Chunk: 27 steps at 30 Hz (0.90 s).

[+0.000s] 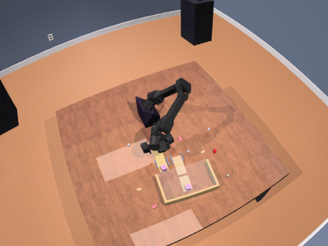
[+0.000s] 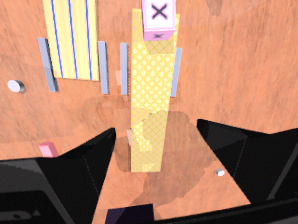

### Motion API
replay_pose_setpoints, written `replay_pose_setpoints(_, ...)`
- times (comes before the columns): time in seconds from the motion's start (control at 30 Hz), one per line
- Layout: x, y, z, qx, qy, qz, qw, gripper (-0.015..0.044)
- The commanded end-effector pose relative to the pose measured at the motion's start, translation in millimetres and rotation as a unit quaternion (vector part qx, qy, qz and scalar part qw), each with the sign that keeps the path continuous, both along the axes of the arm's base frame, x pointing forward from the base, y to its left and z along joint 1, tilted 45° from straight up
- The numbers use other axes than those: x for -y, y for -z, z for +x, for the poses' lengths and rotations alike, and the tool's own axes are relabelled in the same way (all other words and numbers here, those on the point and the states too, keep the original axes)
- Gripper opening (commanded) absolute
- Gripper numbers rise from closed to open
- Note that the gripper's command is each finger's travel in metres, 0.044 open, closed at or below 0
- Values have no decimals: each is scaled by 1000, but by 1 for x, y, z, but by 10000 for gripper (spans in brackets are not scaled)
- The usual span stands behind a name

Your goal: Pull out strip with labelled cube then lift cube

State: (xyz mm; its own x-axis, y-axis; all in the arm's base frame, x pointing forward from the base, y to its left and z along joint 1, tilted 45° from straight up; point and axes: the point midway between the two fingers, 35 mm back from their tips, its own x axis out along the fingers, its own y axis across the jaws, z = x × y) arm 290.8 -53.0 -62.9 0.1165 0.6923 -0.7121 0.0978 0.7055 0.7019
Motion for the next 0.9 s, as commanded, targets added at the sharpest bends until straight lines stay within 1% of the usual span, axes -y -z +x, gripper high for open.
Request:
replay_pose_setpoints(0.0,4,-1,14,1,1,0,1000,440)
replay_pose_setpoints(0.83,32,-6,105,4,1,0,1000,440)
replay_pose_setpoints(0.87,32,-6,105,4,1,0,1000,414)
